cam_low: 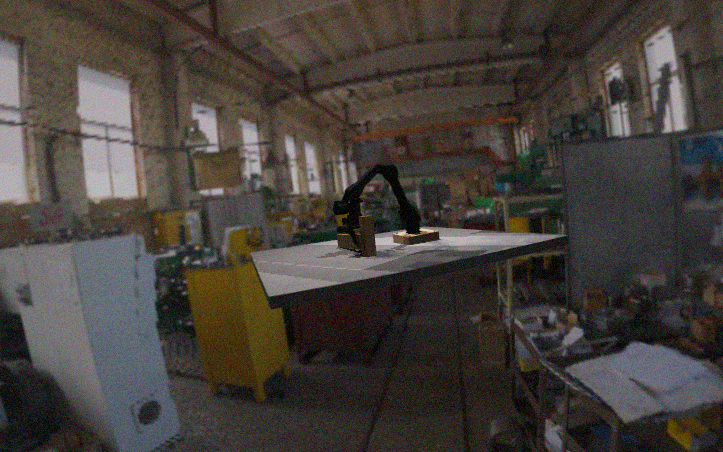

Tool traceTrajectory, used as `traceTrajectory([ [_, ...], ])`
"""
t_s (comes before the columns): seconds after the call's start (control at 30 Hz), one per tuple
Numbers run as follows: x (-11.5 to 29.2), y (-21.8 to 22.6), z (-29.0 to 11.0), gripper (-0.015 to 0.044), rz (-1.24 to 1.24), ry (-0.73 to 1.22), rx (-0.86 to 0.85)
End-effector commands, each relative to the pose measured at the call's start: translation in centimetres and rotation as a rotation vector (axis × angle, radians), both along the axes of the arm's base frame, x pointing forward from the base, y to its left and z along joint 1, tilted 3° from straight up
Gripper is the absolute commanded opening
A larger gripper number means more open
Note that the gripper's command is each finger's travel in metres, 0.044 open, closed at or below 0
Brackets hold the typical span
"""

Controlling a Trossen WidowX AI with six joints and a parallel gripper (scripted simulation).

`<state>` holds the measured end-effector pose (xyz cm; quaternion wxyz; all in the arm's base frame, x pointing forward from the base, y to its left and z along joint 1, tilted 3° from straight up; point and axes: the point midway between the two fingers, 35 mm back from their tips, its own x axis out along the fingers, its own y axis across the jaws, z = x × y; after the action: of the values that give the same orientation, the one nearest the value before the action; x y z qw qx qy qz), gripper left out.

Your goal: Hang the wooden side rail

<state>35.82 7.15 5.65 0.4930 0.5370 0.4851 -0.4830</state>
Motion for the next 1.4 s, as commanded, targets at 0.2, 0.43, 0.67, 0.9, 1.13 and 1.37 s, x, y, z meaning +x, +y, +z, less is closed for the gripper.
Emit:
traceTrajectory([
  [0.2, 0.31, 0.19, 0.28, 0.0, -0.003, -0.008, 0.004],
  [0.43, 0.3, 0.27, 0.21, 0.0, -0.003, -0.008, 0.004],
  [0.67, 0.23, 0.36, 0.14, 0.0, -0.003, -0.008, 0.004],
  [0.9, 0.16, 0.44, 0.09, 0.0, -0.003, -0.008, 0.004],
  [1.13, 0.08, 0.52, 0.16, 0.0, -0.003, -0.008, 0.004],
  [1.37, 0.12, 0.58, 0.23, 0.0, -0.003, -0.008, 0.004],
])
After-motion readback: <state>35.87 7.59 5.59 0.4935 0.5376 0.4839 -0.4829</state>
